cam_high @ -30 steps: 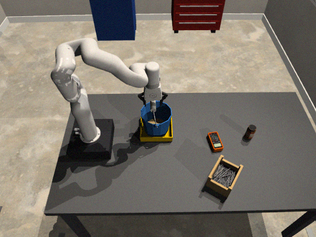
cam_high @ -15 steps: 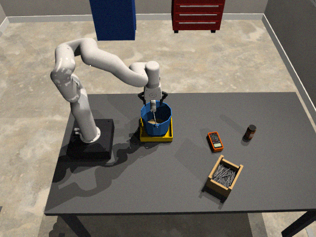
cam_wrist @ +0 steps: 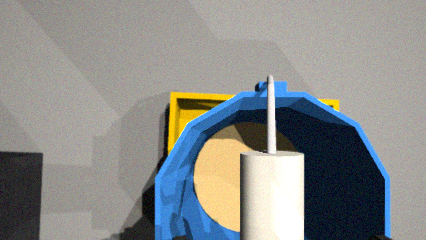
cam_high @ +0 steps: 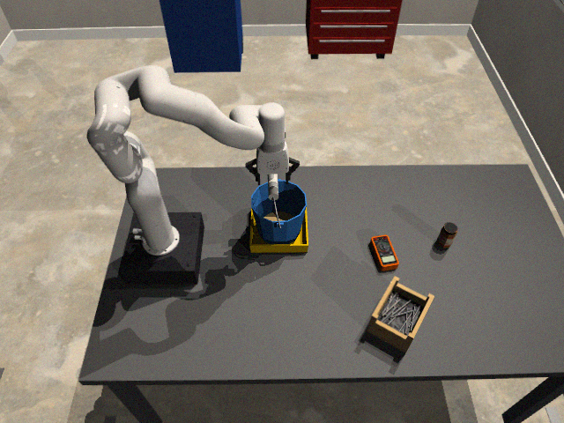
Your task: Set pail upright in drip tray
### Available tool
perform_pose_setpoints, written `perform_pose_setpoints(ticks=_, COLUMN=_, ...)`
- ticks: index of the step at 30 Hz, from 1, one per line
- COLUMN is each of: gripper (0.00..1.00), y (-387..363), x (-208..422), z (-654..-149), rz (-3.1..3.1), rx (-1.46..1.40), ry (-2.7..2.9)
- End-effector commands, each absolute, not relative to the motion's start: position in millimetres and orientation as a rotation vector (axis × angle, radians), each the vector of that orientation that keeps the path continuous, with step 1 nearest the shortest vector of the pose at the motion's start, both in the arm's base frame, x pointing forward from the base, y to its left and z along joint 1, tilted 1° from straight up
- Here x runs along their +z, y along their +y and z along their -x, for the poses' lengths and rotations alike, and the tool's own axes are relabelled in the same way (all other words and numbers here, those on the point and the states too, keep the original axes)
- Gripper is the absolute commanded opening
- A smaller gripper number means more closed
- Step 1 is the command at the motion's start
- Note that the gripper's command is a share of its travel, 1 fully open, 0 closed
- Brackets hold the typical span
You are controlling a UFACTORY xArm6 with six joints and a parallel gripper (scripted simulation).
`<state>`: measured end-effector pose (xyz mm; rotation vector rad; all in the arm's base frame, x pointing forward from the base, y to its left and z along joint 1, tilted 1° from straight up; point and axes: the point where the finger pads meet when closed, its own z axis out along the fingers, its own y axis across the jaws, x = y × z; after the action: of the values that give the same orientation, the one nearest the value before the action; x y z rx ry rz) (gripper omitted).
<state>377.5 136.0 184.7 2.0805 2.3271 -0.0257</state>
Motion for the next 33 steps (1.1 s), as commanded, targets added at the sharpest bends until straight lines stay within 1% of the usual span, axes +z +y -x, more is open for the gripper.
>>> perform_pose_setpoints(ticks=1, gripper=1.0, y=136.8, x=197.7, z=-378.8, rz=-2.079, rx=-0.018, ry=2.325)
perform_pose_setpoints(ticks=20, gripper=1.0, y=137.7, x=233.7, z=-378.6, rz=-2.079, rx=-0.018, ry=2.325)
perform_pose_setpoints(ticks=33, gripper=1.0, y=137.9, x=240.7, z=-378.5, rz=-2.079, rx=-0.018, ry=2.325)
